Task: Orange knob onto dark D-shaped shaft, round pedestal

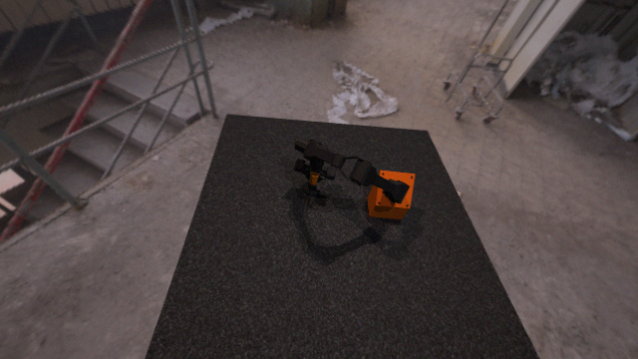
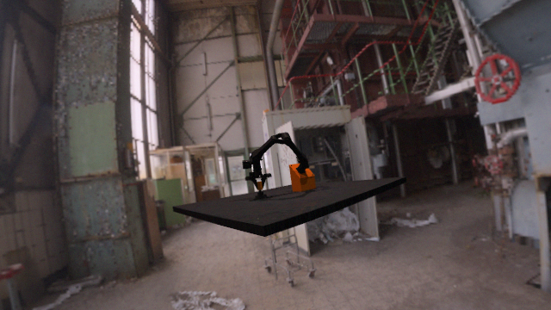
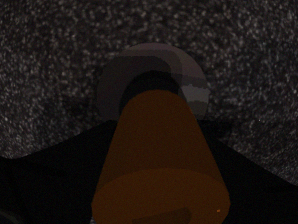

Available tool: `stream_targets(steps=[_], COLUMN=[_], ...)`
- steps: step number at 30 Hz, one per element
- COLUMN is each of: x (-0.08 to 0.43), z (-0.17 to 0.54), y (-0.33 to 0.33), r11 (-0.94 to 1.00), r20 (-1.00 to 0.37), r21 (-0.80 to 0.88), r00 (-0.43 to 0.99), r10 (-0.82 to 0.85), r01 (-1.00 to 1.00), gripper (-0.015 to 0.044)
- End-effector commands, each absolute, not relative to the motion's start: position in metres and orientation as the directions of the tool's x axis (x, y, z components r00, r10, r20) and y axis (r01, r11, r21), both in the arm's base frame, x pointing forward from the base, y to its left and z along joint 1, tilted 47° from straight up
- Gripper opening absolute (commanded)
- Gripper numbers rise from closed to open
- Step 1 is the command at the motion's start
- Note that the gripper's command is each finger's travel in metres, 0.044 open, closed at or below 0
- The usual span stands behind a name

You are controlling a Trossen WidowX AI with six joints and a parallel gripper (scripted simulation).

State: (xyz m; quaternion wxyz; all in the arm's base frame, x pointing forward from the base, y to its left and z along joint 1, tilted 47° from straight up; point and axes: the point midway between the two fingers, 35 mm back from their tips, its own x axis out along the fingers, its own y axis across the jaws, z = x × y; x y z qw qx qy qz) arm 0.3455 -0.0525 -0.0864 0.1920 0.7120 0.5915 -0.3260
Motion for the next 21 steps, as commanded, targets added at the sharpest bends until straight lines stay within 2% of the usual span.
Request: stream_targets(steps=[1, 15, 21], x=[0.3463, 0.3444, 0.3453], z=[-0.0871, -0.0837, -0.0841], y=[-0.0530, -0.0561, -0.0566], r11=[-0.233, -0.233, -0.340], r20=[-0.691, -0.692, -0.692], r21=[-0.111, -0.111, -0.229], r00=[0.093, 0.093, 0.093], r10=[0.716, 0.716, 0.716], r01=[0.966, 0.966, 0.912], gripper=[0.0000, 0.0000, 0.0000])
